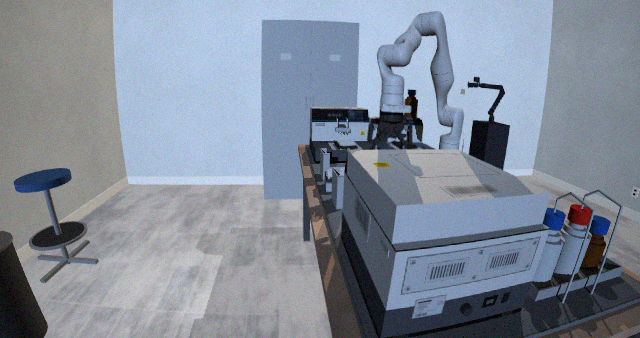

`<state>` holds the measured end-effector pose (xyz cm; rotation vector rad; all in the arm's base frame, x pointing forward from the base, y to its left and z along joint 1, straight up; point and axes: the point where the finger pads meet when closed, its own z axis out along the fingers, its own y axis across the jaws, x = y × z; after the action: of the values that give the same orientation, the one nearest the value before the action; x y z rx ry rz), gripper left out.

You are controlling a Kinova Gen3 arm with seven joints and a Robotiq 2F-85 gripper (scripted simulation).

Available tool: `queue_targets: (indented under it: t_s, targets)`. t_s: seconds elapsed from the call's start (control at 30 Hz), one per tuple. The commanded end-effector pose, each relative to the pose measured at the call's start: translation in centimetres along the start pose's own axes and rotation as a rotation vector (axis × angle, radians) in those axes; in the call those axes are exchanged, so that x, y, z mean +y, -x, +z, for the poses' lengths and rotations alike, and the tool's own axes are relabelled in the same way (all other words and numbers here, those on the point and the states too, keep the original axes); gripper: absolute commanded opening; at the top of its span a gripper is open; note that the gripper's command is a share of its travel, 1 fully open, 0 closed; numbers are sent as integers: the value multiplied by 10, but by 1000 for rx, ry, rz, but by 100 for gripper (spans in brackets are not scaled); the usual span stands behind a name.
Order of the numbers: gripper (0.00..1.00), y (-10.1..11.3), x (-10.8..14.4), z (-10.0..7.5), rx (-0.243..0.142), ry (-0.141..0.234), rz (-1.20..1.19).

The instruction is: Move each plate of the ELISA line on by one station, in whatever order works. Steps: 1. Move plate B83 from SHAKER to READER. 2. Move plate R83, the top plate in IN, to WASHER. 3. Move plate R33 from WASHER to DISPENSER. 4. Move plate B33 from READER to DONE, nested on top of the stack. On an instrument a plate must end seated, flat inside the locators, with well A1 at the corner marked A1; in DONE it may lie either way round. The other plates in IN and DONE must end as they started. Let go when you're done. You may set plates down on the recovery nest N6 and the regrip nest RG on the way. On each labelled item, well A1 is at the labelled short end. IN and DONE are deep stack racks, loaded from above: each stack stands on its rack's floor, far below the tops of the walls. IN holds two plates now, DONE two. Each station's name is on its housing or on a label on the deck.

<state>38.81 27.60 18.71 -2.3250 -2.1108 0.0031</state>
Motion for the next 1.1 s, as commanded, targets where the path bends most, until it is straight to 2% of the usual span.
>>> queue_targets:
  t_s: [0.0, 0.13, 1.07]
  targets:
    - [94, 12, -1, -1, 2, 2, 34]
    - [94, 18, -2, -1, 2, 2, 34]
    - [94, 105, -10, -1, 2, 2, 306]
